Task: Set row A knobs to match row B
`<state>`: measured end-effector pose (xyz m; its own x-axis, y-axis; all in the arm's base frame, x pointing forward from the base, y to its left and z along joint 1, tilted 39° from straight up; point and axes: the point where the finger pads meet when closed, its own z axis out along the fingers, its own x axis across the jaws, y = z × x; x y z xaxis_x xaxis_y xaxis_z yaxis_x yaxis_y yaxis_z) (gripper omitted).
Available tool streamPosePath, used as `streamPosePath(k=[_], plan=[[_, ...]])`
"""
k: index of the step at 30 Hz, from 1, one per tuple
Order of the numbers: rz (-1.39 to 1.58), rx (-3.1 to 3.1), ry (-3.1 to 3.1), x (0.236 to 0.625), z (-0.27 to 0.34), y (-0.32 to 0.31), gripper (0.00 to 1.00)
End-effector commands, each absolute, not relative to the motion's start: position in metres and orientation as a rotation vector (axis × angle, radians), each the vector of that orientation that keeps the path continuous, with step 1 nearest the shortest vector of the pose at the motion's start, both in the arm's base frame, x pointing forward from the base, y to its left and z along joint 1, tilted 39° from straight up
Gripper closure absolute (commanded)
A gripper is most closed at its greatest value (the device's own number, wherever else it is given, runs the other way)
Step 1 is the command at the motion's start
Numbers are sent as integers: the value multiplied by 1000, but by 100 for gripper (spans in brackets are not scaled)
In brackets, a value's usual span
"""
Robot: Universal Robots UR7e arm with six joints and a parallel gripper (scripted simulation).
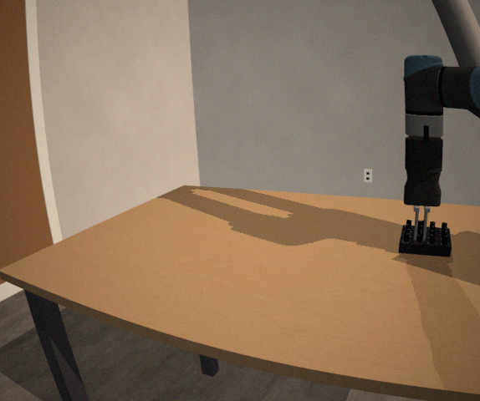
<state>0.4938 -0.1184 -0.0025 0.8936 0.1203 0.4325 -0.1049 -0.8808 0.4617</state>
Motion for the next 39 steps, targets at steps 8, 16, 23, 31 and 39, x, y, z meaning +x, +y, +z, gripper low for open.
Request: streamPosePath(k=[8,16,23,31,39], plan=[[629,2571,19,494,-2,-118,70],[618,2566,56,494,-2,-118,70],[605,2559,101,494,-2,-118,70],[572,2540,212,494,-2,-118,70],[536,2516,325,494,-2,-118,70]])
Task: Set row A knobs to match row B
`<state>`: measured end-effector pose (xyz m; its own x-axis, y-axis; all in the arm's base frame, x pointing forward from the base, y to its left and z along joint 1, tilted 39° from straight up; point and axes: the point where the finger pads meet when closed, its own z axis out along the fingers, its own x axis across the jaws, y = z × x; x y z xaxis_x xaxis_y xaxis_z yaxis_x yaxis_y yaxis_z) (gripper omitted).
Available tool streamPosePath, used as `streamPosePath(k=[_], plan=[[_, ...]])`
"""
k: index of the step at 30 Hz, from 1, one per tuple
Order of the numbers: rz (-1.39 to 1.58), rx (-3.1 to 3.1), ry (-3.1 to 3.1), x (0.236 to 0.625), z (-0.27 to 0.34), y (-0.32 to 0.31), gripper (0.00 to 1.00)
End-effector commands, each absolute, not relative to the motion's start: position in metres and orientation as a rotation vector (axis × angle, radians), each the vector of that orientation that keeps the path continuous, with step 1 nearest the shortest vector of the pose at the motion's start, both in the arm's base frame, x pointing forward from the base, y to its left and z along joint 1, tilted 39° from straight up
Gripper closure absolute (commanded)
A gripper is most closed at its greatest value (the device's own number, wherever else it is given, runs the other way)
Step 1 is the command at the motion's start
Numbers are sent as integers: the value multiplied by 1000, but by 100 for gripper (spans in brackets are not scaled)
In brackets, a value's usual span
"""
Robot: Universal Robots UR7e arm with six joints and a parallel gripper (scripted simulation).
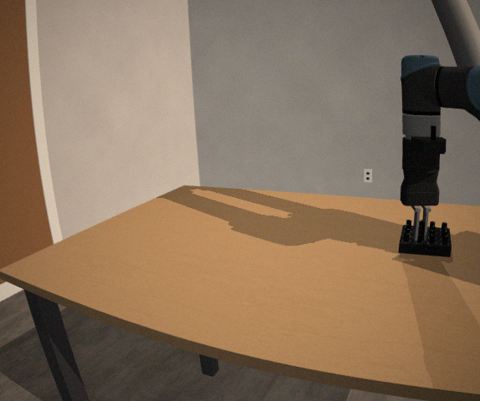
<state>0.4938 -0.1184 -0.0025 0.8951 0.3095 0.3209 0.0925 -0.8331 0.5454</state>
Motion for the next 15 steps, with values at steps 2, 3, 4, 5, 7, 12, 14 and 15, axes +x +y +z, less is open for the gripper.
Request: streamPosePath(k=[2,3,4,5,7,12,14,15], plan=[[523,2505,368,494,-2,-118,70],[516,2500,391,494,-2,-118,70],[508,2494,413,494,-2,-118,70],[501,2487,437,494,-2,-118,70],[485,2474,485,494,-2,-118,70],[442,2434,612,494,-2,-118,70],[424,2415,664,494,-2,-118,70],[415,2405,691,494,-2,-118,70]])
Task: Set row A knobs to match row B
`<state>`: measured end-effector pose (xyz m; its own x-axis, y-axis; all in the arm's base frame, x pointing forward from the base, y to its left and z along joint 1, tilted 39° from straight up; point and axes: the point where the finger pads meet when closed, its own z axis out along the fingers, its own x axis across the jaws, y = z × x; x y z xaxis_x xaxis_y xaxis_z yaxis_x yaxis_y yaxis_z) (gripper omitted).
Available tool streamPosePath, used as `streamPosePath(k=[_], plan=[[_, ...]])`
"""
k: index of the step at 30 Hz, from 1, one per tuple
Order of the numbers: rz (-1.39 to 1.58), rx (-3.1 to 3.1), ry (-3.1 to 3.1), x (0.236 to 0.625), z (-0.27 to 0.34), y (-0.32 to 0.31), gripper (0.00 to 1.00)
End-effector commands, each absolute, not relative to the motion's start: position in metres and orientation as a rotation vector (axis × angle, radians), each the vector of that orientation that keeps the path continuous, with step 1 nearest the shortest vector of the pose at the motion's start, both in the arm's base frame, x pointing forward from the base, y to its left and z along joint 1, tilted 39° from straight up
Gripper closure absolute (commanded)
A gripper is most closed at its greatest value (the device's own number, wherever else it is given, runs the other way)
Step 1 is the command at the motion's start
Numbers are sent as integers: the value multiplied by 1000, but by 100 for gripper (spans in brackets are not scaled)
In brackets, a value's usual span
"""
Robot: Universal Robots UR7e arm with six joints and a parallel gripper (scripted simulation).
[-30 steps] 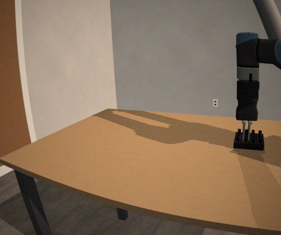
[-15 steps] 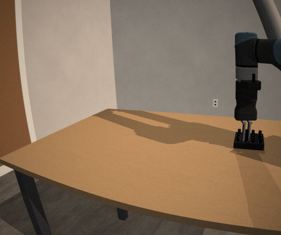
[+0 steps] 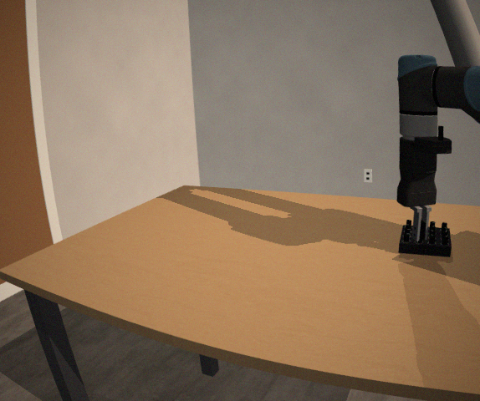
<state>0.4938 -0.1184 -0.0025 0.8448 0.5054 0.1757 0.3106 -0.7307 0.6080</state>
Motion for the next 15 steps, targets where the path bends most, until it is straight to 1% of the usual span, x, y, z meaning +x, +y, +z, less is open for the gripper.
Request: streamPosePath(k=[1,15], plan=[[415,2405,691,494,-2,-118,70],[287,2250,1038,494,-2,-118,70]])
